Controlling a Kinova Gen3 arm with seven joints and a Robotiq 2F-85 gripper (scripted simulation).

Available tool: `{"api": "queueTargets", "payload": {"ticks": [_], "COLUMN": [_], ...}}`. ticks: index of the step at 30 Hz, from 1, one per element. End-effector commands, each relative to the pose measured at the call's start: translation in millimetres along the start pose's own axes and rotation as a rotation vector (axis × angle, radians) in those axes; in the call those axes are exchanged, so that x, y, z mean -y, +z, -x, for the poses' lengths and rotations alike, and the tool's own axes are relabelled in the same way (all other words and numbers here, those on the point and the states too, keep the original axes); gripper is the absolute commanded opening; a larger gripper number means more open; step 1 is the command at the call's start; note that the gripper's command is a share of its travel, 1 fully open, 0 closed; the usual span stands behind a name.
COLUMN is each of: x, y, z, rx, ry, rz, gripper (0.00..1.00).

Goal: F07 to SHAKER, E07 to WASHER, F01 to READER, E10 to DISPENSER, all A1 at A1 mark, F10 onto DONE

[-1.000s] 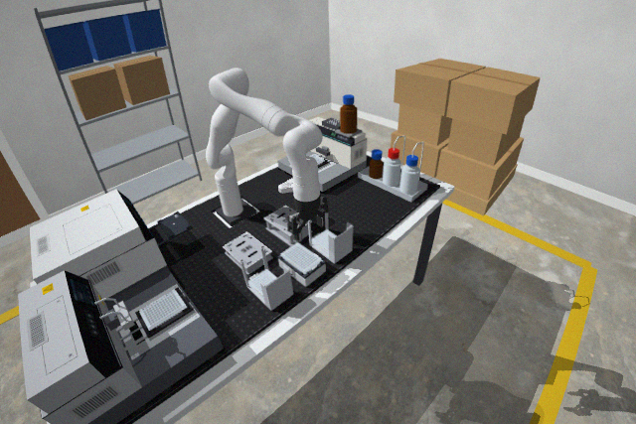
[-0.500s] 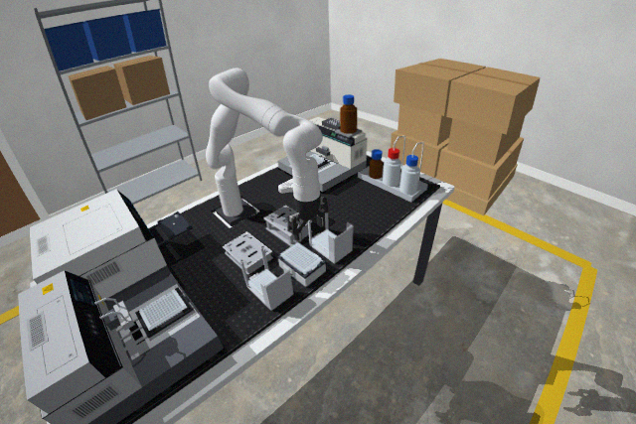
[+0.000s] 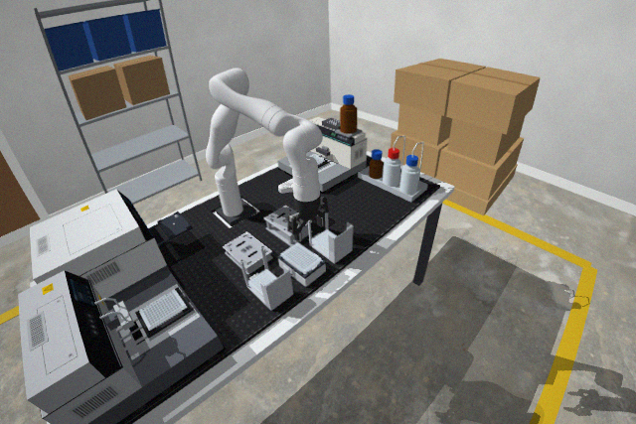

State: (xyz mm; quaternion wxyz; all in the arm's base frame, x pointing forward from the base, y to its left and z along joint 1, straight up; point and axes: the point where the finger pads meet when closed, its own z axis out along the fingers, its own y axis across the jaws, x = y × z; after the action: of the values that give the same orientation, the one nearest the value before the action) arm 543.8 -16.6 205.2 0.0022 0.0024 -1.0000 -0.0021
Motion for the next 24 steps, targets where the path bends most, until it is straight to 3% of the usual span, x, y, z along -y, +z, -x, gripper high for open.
{"api": "queueTargets", "payload": {"ticks": [1, 6, 24], "x": [0.0, 0.0, 0.0], "y": [-1.2, -1.2, -1.1], "z": [0.4, 0.4, -52.8], "rx": [0.003, 0.003, 0.002], "ry": [0.000, 0.000, 0.000], "rz": [0.000, 0.000, 0.000], "gripper": [1.00, 1.00, 1.00]}}
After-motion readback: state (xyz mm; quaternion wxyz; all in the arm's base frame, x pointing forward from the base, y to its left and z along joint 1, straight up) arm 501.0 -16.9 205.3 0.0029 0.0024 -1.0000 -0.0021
